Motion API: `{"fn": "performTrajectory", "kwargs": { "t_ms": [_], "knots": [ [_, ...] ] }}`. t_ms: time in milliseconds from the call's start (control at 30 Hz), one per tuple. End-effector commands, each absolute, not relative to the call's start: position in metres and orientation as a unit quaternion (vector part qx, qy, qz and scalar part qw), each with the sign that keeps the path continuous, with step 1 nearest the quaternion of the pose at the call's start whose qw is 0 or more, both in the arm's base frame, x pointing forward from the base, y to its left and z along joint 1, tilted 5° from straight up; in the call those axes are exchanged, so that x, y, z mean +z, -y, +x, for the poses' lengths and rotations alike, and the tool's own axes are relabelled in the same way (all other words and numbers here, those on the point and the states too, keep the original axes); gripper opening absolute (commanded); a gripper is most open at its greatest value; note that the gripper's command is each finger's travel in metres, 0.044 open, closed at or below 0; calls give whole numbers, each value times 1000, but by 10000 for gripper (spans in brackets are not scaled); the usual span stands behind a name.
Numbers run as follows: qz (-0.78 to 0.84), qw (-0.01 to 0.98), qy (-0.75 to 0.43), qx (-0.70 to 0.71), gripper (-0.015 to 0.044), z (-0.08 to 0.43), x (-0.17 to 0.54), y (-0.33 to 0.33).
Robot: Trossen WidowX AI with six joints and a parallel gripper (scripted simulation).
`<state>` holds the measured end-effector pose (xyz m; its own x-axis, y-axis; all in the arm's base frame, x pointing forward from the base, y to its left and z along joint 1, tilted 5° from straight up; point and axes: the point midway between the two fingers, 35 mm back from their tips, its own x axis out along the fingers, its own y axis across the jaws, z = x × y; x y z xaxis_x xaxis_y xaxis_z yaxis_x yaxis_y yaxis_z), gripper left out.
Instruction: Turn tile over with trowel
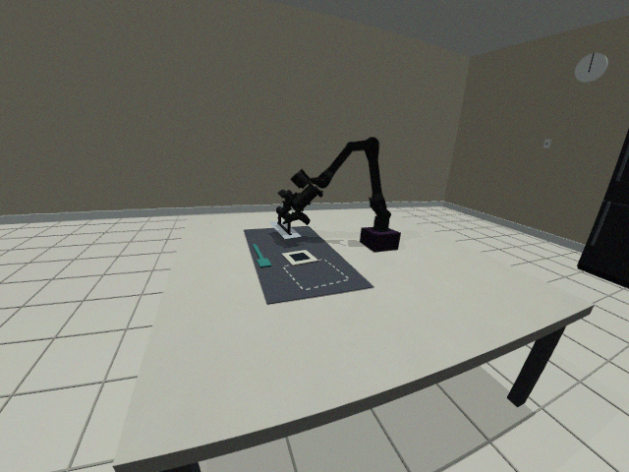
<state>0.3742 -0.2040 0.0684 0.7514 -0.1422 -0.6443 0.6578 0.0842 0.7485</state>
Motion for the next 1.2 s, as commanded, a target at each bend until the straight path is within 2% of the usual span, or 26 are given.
{"fn": "performTrajectory", "kwargs": {
  "t_ms": [0, 233, 1167],
  "knots": [
    [609, 713, -203, -281, 0, 388, 68, 186],
    [605, 720, -196, -278, 0, 403, 66, 160],
    [605, 720, -196, -278, 0, 396, 27, 161]
  ]
}}
